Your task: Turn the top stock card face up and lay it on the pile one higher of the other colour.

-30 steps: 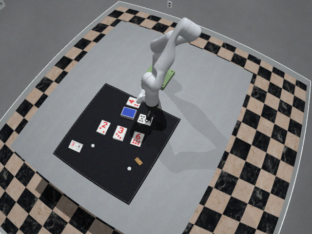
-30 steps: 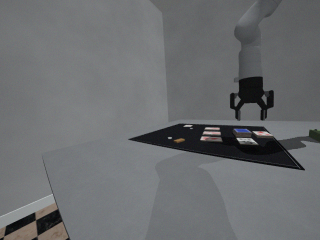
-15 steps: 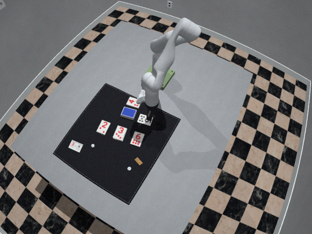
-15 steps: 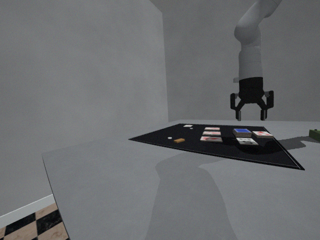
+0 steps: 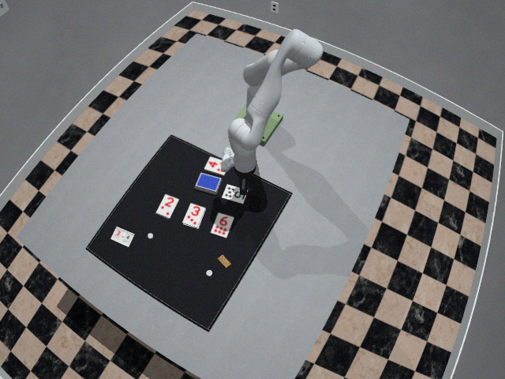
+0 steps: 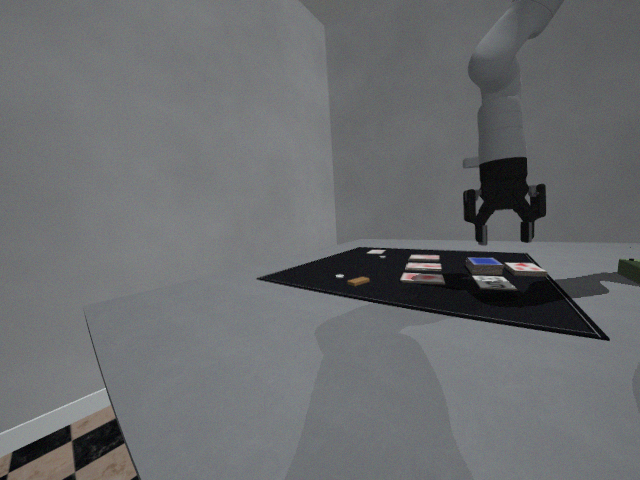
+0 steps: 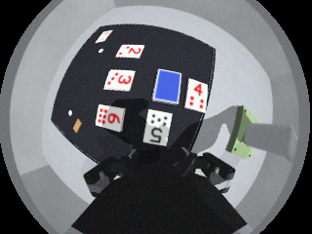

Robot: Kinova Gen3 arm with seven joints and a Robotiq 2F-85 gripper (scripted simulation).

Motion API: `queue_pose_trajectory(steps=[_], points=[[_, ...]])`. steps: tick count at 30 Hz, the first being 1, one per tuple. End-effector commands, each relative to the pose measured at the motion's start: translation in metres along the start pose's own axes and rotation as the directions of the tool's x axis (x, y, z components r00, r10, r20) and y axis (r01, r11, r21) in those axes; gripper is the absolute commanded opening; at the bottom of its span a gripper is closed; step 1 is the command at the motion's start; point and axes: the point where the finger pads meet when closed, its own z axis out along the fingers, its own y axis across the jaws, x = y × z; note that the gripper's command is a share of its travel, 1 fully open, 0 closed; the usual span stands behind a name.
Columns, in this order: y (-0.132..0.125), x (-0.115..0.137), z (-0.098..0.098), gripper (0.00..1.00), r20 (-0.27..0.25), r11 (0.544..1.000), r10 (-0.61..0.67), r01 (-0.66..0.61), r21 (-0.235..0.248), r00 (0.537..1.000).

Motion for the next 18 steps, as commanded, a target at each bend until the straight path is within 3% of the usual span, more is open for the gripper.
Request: queue_pose_trajectory(steps=[1, 10, 18], points=[[0.001, 0.004, 0.001, 0.85, 0.002, 0.999, -0.034, 0.034, -0.004, 0.999], [0.008, 0.008, 0.005, 0.85, 0.006, 0.977, -0.212, 0.212, -0.024, 0.977], [0.015, 0.014, 0.011, 0.85, 0.023, 0.886, -0.461, 0.461, -0.044, 0.887]])
